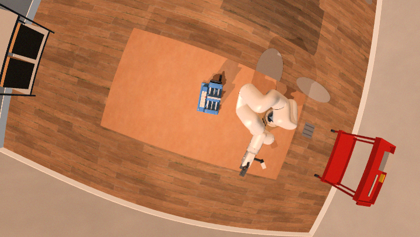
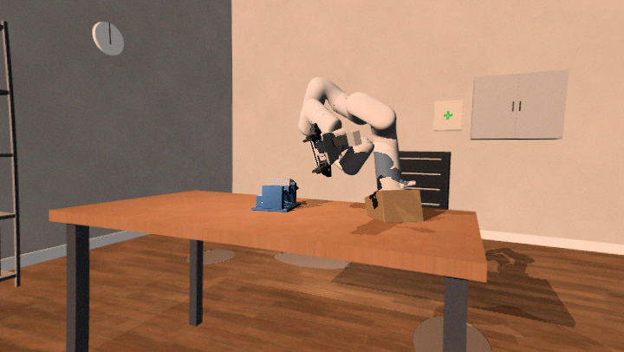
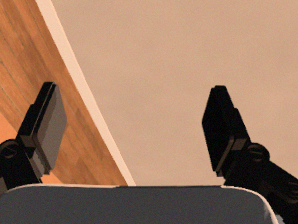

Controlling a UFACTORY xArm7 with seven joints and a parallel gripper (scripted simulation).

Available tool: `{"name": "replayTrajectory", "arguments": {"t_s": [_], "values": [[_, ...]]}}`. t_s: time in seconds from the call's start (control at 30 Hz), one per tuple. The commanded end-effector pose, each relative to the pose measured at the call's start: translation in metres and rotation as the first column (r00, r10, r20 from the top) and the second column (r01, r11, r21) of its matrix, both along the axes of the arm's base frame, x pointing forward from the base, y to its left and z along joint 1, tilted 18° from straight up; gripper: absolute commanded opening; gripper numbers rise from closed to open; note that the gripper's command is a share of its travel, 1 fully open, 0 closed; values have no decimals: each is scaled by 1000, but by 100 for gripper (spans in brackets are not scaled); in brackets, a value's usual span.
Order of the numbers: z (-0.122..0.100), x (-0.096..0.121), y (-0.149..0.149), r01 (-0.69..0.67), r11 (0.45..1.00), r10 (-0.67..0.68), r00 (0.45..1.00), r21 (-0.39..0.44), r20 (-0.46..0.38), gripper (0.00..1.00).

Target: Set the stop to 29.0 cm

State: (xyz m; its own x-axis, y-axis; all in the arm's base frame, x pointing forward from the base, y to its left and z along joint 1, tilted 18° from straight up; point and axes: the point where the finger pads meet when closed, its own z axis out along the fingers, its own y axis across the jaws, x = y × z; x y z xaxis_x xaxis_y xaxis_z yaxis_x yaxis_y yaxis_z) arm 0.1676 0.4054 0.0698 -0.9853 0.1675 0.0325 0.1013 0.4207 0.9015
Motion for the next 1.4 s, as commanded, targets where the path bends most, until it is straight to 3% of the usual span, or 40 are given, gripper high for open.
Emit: {"name": "replayTrajectory", "arguments": {"t_s": [0.0,0.73,1.13,1.37], "values": [[3,-1,1,-1,1000,1,1000,2,1,100],[43,-8,12,-1,1000,1,1000,2,1,100],[42,-5,12,4,1000,-4,1000,-7,-7,100],[23,15,8,53,995,-58,996,-80,-70,100]]}}
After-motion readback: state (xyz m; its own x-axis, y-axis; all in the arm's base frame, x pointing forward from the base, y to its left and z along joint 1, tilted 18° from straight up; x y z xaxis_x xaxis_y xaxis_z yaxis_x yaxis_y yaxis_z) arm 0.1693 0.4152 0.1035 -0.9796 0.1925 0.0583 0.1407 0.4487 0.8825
